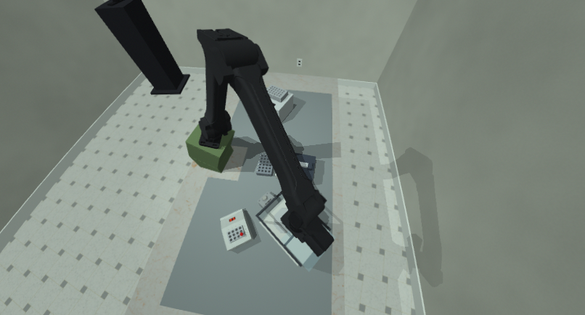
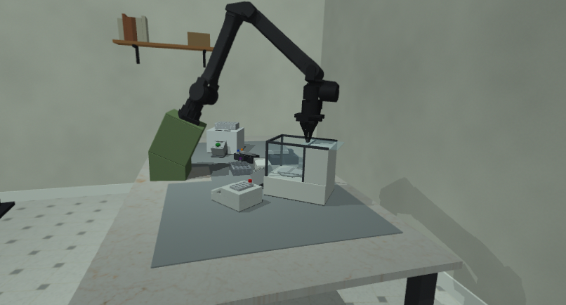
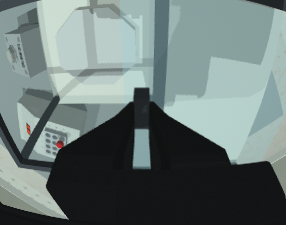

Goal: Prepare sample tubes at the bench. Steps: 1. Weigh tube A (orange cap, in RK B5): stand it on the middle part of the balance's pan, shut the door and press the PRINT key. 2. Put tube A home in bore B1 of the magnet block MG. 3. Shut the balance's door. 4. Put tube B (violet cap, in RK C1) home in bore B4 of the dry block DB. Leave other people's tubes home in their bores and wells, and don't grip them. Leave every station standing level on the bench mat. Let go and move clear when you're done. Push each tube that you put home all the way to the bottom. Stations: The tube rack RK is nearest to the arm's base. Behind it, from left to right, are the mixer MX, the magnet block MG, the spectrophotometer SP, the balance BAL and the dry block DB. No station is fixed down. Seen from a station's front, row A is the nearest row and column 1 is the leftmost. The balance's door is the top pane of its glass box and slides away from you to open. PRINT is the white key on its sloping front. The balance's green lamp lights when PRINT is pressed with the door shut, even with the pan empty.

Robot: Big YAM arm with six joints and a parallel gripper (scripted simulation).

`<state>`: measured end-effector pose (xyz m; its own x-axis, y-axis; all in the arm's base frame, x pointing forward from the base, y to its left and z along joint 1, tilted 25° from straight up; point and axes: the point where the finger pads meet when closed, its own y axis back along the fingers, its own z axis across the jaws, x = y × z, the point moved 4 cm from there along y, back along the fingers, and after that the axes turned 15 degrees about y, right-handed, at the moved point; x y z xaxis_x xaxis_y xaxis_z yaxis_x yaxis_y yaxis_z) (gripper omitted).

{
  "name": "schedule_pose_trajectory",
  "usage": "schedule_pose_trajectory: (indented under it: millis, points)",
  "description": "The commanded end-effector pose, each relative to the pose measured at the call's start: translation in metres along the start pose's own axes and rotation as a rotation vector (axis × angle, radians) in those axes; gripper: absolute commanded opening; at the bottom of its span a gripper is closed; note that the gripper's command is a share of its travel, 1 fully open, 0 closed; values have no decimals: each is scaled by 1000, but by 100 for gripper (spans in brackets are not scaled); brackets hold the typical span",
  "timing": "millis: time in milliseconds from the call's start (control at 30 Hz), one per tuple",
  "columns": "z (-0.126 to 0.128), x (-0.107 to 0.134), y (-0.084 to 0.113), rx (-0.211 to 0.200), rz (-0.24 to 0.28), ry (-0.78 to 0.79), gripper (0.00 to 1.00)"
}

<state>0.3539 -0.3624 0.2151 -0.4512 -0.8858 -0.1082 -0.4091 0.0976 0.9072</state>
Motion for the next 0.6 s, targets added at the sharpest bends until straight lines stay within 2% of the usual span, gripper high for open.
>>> schedule_pose_trajectory:
  millis: [0, 67, 133, 267, 300, 567]
  points:
    - [-21, -2, 16, 62, 21, 21, 6]
    - [-21, -2, 16, 62, 21, 21, 6]
    - [-7, -5, 12, 45, 16, 16, 6]
    - [-5, -5, 12, 45, 16, 16, 6]
    - [-1, -6, 12, 30, 11, 12, 6]
    - [6, -5, 12, 40, 15, 14, 6]
